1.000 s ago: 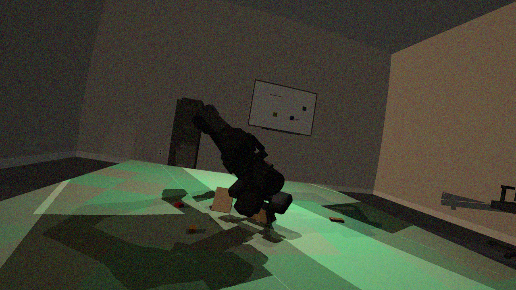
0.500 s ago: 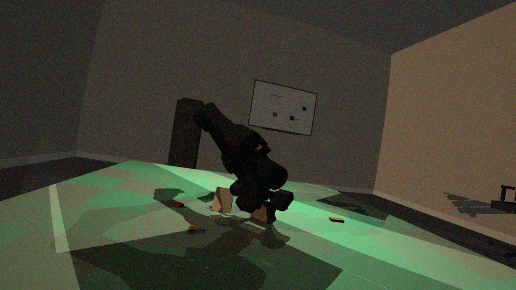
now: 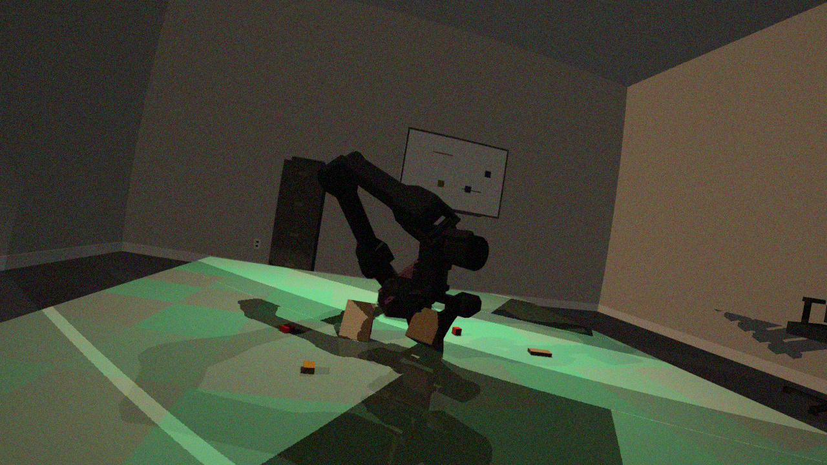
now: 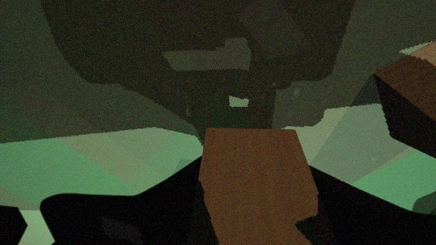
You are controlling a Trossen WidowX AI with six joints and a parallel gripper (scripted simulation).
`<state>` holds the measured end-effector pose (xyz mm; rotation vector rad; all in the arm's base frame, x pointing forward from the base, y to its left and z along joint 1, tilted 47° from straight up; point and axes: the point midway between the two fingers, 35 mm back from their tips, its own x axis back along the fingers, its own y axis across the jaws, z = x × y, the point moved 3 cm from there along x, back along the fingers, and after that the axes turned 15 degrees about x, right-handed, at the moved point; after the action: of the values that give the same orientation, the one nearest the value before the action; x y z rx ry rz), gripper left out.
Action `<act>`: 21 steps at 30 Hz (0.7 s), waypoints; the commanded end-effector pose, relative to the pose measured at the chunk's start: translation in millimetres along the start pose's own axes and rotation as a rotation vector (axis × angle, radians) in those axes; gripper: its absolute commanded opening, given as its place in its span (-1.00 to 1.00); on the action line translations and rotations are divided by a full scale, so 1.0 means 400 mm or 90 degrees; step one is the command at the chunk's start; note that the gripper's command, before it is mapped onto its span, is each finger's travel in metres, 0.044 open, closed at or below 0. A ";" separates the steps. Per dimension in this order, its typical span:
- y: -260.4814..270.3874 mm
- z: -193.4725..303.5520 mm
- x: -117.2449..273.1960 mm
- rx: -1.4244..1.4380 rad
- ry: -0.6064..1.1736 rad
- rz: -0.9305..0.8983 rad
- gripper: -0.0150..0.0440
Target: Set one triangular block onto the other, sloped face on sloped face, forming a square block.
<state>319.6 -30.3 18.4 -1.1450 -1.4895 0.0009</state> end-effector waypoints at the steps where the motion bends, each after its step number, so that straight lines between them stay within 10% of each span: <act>1: 0.007 0.028 0.008 -0.001 -0.077 0.019 -0.49; 21: 0.041 0.152 -0.007 -0.001 -0.396 0.102 -0.49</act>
<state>289.0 6.5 -6.1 -1.3110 -1.8536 0.4219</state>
